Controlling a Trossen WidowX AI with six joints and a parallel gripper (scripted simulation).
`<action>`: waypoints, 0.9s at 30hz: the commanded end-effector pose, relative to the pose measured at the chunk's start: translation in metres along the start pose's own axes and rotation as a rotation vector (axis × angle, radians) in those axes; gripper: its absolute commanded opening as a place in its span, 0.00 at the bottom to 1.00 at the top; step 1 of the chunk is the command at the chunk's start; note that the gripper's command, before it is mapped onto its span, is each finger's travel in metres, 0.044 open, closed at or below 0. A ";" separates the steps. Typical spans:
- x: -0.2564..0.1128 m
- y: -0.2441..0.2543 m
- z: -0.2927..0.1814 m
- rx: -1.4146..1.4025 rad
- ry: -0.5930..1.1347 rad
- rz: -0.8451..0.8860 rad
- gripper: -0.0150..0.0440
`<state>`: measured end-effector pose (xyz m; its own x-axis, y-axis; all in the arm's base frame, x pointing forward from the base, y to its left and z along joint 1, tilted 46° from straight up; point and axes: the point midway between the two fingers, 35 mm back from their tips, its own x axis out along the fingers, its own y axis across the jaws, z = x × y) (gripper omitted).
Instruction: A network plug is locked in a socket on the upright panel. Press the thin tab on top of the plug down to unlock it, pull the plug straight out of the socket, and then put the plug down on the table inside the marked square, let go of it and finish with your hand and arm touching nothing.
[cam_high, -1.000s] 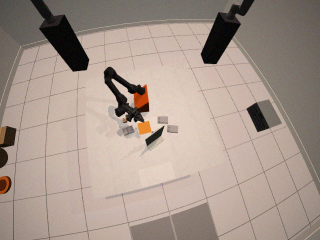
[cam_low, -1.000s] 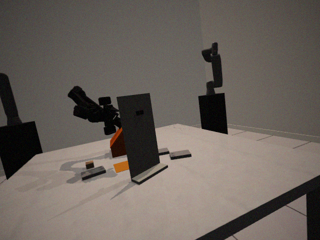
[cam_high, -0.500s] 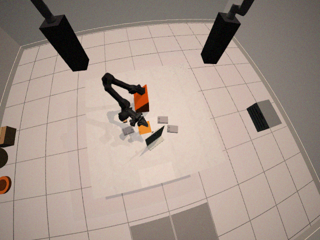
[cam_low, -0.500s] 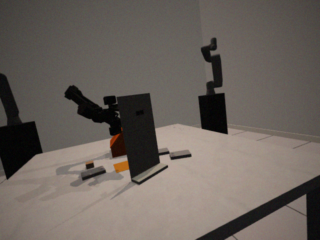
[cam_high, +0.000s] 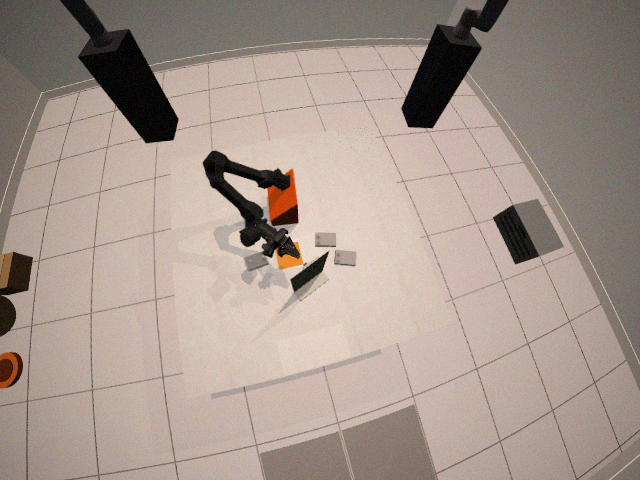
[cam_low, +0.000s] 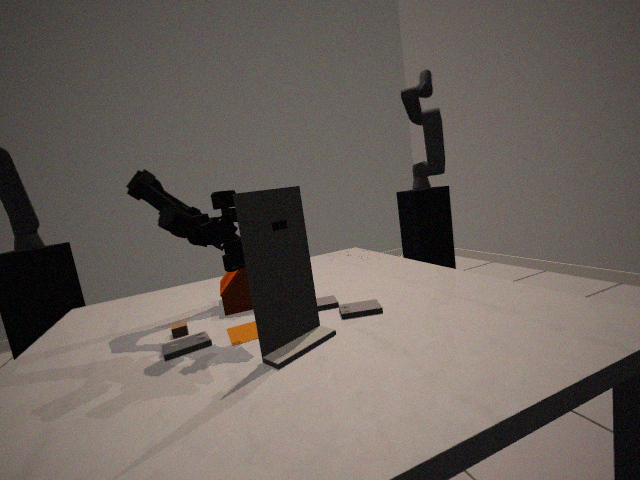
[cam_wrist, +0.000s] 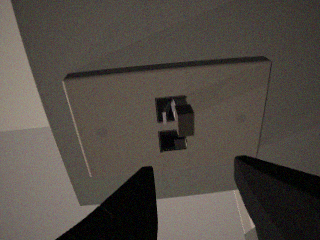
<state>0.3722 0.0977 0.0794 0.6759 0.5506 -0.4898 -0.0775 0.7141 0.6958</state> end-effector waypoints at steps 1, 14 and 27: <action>0.005 0.000 0.003 0.004 -0.006 -0.002 0.52; 0.023 0.000 0.008 0.004 -0.007 -0.001 0.52; 0.041 0.000 0.012 0.004 -0.007 0.000 0.52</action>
<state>0.4047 0.1142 0.0663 0.6769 0.5512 -0.4878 -0.0791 0.7134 0.6963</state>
